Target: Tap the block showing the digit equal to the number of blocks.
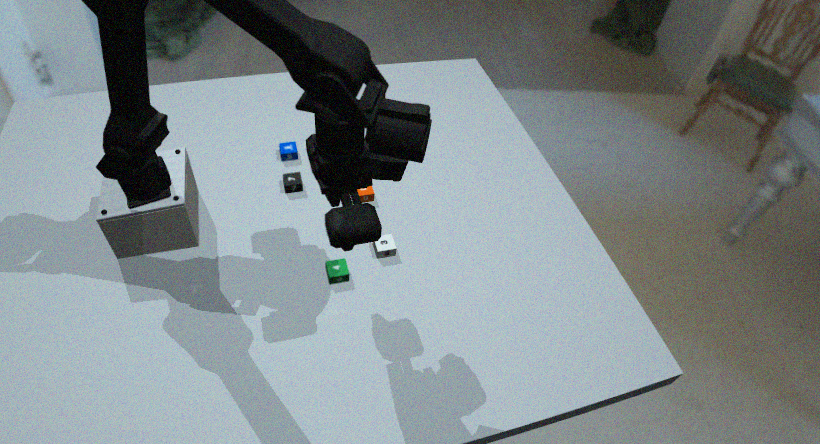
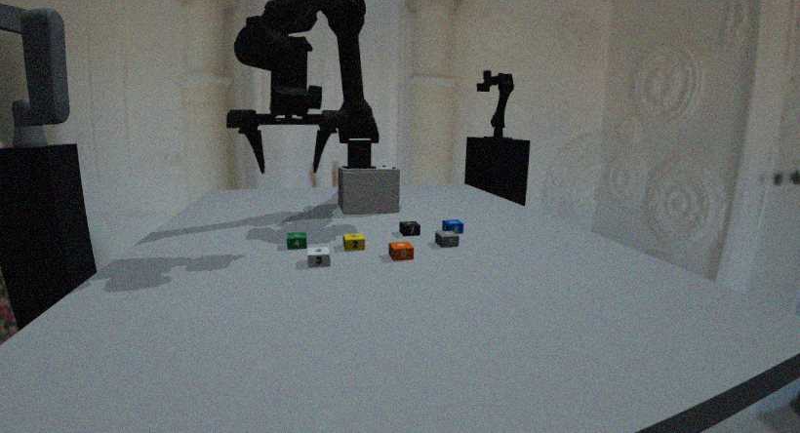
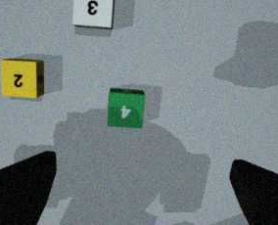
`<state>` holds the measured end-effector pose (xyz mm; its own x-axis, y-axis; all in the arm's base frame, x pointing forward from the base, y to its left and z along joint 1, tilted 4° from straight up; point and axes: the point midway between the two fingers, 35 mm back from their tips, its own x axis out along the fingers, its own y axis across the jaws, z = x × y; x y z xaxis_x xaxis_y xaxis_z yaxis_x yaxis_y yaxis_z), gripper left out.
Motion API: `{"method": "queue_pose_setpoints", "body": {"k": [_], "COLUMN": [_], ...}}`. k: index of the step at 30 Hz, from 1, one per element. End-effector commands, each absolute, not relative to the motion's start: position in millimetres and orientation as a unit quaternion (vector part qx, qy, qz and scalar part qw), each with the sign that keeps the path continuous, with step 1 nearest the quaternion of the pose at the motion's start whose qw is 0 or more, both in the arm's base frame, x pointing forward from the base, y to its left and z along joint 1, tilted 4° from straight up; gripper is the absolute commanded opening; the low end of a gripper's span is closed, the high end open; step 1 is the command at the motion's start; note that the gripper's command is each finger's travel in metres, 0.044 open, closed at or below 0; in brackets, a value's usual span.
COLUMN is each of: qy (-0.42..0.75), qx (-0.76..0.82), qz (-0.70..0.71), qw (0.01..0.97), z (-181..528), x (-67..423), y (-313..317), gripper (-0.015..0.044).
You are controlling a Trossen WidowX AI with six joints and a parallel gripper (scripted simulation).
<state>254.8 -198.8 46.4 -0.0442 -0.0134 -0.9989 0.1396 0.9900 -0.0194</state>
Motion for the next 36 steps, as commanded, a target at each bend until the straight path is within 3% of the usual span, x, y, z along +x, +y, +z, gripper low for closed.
{"method": "queue_pose_setpoints", "body": {"k": [1, 16, 23, 36], "qy": [0.722, 0.722, 0.721, 0.721], "qx": [0.052, 0.052, 0.055, 0.055], "qz": [-0.057, -0.056, -0.054, -0.054], "qw": [0.688, 0.688, 0.689, 0.689], "z": [46, 46, 44, 44], "x": [253, 255, 288, 288], "y": [-198, -195, -110, -107], "gripper": [0.0400, 0.0400, 0.0400, 0.0400]}}
